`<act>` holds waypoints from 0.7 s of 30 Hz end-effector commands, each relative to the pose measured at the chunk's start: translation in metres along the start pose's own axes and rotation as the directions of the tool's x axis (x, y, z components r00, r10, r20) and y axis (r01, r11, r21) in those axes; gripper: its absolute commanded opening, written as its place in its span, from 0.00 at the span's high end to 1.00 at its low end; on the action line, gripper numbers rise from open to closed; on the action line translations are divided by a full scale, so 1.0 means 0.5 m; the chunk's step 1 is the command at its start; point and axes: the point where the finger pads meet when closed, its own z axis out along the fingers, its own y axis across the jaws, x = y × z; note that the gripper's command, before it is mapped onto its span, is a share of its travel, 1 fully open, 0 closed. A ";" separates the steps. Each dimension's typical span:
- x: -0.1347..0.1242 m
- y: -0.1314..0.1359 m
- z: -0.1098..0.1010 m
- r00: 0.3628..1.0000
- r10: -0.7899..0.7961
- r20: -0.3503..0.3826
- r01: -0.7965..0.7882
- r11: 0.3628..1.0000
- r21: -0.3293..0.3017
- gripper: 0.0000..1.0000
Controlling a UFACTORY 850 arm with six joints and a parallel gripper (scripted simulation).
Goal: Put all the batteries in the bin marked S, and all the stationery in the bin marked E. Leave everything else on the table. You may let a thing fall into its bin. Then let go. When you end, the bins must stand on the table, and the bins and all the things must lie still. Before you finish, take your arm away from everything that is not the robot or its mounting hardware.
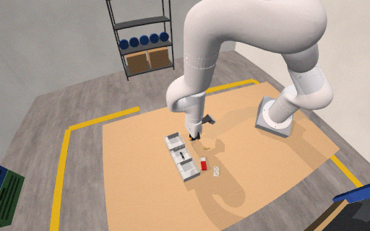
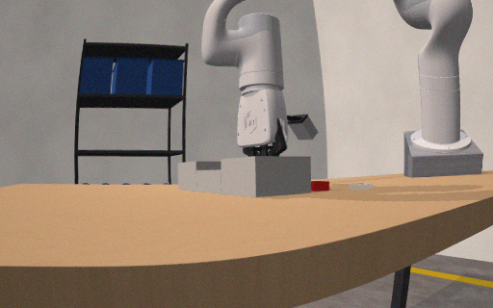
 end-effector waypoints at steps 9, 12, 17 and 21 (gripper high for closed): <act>-0.001 -0.001 -0.048 1.000 0.000 0.001 0.000 1.000 0.001 1.00; -0.001 -0.001 -0.068 1.000 0.000 0.001 0.000 1.000 0.001 1.00; -0.001 -0.001 -0.087 1.000 0.000 0.001 0.000 1.000 0.001 1.00; -0.001 -0.001 -0.114 1.000 0.000 0.001 0.000 1.000 0.001 1.00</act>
